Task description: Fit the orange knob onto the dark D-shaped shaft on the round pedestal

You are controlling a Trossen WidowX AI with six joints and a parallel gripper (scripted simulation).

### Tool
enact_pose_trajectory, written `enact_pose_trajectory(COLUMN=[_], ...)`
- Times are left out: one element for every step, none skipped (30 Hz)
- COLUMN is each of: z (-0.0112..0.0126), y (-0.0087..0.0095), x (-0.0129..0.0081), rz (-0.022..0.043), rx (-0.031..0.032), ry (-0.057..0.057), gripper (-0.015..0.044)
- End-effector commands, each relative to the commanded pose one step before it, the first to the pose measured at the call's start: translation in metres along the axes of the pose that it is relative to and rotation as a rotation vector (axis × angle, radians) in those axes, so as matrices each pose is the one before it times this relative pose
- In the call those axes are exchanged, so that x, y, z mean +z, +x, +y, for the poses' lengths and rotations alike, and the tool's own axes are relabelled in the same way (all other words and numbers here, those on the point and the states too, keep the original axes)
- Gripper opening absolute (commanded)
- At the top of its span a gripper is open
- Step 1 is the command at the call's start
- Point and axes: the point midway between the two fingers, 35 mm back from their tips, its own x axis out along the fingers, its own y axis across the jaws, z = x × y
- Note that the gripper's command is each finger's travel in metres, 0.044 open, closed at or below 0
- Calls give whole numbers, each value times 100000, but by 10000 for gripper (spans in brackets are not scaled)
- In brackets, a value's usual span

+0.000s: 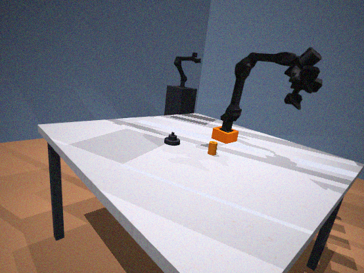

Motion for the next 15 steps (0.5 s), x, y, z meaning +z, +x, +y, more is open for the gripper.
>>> enact_pose_trajectory(z=[1834,227,184,98,13,-89,-193,-295,-394,-488,-578,-662,-740,-779,-838], y=[2325,785,767,749,731,777,777,754,730,706,683,659,635,607,582], x=[-5465,-1501,-1443,-1447,-1445,-1585,-1614,-1585,-1549,-1504,-1452,-1393,-1327,-1236,-1159], rz=[10446,3047,2956,3050,3135,3541,3726,3791,3844,3884,3914,3932,3942,3907,3902], rx=[9232,2617,2648,2534,2415,2465,2385,2228,2071,1915,1763,1616,1474,1387,1263], ry=[22908,7020,7128,7286,7443,8261,8701,8891,9076,9258,9434,9606,9772,9917,10066], gripper=[440,440,440,440,440,440,440,440,440,440,440,440,440,440,440])
